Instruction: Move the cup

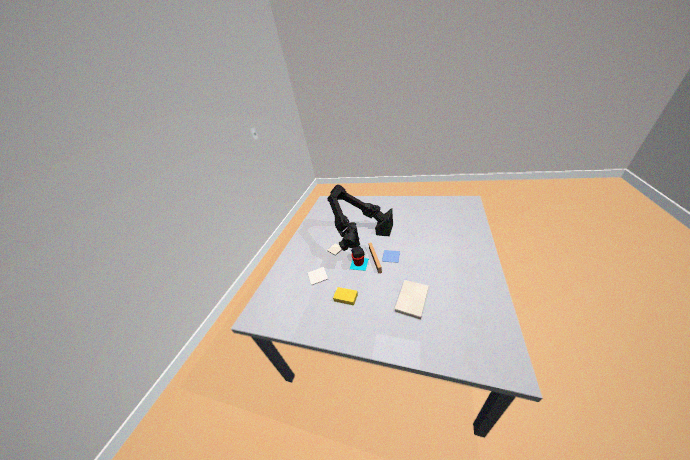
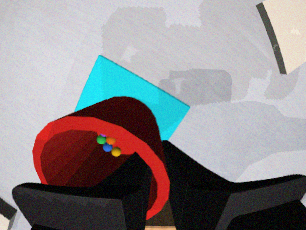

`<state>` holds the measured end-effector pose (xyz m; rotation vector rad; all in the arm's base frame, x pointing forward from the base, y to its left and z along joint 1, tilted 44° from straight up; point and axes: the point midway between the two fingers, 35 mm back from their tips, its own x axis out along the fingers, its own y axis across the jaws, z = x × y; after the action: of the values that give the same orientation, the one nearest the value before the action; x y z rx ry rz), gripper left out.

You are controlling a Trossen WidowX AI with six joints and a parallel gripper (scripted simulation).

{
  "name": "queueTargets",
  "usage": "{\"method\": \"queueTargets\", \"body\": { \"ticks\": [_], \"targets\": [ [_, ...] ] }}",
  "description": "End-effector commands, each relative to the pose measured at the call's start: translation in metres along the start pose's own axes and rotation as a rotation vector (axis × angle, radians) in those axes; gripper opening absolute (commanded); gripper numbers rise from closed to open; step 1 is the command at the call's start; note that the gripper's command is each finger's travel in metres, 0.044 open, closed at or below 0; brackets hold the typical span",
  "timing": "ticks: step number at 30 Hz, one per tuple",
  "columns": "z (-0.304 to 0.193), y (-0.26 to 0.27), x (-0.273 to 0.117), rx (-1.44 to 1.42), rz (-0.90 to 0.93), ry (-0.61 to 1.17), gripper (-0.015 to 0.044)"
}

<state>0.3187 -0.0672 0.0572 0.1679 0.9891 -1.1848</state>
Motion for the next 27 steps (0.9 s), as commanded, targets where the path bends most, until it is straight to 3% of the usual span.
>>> {"method": "queueTargets", "body": {
  "ticks": [1, 5, 27],
  "targets": [
    [0.000, 0.000, 0.000, 0.002, 0.000, 0.000, 0.0026],
    [0.000, 0.000, 0.000, 0.002, 0.000, 0.000, 0.0128],
    [0.000, 0.001, -0.024, -0.002, 0.000, 0.001, 0.0128]
  ]
}}
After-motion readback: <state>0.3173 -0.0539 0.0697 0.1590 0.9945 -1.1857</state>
